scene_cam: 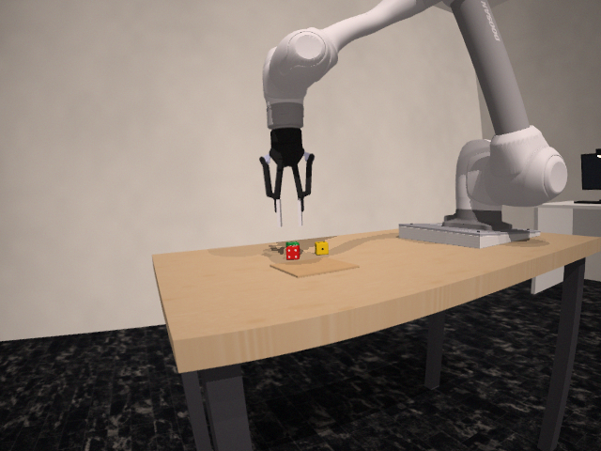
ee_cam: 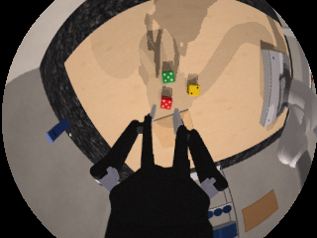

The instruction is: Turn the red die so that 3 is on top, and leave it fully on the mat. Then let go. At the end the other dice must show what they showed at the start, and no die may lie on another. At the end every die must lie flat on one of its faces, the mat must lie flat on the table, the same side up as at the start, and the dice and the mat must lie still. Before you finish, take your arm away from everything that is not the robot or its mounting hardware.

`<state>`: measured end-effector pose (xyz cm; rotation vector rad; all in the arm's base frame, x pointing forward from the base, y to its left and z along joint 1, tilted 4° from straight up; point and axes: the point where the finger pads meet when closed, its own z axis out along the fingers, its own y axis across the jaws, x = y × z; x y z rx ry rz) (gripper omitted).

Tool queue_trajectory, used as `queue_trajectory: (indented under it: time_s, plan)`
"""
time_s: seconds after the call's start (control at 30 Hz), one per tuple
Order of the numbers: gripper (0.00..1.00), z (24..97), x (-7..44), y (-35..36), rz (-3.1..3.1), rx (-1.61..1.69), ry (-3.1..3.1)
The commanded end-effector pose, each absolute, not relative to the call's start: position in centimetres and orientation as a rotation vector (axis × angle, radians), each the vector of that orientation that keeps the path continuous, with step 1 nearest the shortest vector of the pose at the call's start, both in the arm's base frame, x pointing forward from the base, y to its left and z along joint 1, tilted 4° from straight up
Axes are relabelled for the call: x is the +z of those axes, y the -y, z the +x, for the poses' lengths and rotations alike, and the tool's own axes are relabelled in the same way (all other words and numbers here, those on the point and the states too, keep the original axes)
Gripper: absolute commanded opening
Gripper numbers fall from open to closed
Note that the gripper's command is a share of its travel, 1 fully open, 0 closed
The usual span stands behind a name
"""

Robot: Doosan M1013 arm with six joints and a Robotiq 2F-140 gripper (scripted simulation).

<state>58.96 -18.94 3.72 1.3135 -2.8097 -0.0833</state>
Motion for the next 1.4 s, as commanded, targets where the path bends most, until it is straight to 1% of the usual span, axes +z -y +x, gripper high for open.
queue_trajectory:
  time_s: [0.0, 0.47, 1.37]
  plan:
    - [0.28, 58.6, 2.8, 18.8, 1.307, -0.087, 2.806]
    - [0.28, 58.5, 0.8, 18.7, 1.307, -0.087, 2.806]
    - [0.28, 58.4, -0.2, 18.6, 1.307, -0.087, 2.806]
